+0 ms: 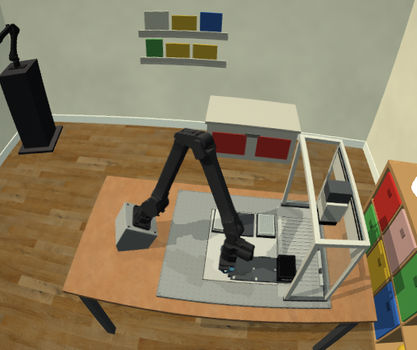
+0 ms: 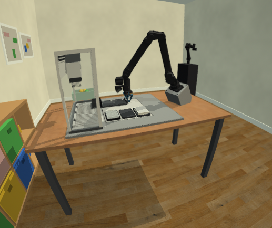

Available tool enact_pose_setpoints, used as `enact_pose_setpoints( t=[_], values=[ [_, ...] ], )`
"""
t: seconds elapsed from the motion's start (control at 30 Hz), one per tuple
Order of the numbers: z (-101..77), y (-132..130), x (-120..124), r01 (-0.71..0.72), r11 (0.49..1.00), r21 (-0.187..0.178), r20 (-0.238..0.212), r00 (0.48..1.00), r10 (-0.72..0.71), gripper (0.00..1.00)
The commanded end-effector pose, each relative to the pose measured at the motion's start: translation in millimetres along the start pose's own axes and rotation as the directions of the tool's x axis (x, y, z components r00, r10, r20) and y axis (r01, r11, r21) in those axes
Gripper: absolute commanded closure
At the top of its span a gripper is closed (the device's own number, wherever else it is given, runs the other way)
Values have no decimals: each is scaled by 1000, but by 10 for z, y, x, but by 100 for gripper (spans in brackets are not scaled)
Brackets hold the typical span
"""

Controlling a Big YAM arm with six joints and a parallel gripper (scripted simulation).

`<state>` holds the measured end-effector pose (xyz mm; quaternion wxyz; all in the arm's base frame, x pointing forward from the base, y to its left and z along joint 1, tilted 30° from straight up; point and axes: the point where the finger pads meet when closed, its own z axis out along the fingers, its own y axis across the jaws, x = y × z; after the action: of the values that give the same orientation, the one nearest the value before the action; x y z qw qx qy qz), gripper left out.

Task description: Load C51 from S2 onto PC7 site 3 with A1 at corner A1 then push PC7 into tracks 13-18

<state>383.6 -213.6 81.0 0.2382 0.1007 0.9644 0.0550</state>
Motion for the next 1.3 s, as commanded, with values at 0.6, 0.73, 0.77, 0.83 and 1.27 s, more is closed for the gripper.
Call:
enact_pose_setpoints(
  t=[0.6, 0.73, 0.77, 0.83, 1.27],
  values=[
    [-126, -25, -593, 38, 999, 18, 73, 997, -39, 20],
    [-154, -15, -633, 41, 999, 19, 73, 996, -42, 20],
    [-167, -16, -662, 45, 999, 21, 81, 996, -46, 20],
    [-131, -23, -665, 41, 999, 19, 74, 996, -43, 20],
    [-154, -13, -774, 40, 999, 18, 73, 996, -41, 20]
  ],
)
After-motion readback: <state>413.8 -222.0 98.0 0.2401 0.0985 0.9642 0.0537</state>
